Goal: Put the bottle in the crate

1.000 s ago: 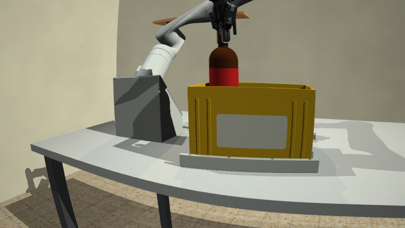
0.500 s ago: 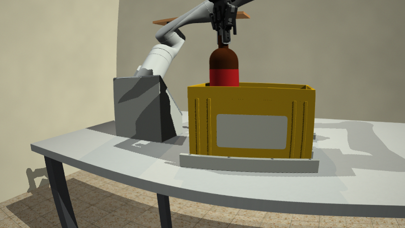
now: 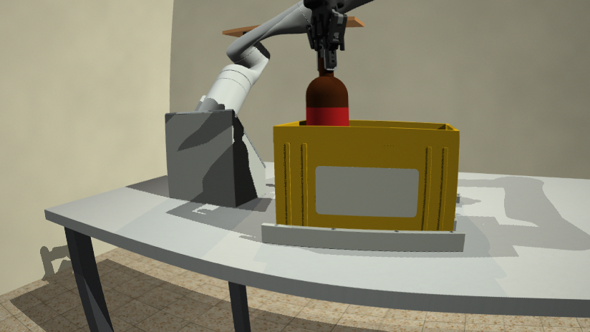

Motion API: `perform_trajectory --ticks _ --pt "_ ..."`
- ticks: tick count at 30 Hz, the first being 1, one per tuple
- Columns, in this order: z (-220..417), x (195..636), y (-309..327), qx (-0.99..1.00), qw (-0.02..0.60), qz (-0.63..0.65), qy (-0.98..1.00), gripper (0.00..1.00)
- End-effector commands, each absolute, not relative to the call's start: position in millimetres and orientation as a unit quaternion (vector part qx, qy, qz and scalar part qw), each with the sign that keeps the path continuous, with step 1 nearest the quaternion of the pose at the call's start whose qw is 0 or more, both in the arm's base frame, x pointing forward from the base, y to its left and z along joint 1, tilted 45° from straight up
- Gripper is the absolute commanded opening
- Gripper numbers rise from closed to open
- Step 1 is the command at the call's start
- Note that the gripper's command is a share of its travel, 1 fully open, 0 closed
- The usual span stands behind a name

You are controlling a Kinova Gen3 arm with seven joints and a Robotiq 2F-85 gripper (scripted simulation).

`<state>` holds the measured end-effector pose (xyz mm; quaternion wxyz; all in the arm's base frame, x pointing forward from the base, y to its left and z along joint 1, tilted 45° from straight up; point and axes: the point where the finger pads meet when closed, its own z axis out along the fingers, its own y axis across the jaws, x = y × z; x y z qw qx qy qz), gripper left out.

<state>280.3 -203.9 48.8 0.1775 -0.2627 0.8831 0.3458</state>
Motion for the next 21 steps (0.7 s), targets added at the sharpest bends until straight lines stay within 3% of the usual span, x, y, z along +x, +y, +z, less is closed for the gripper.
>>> perform_trajectory --ticks 1,21 --pt "43 282 -200 -0.268 0.178 0.343 0.883 0.00" --pt "31 284 -188 -0.268 0.178 0.343 0.883 0.00"
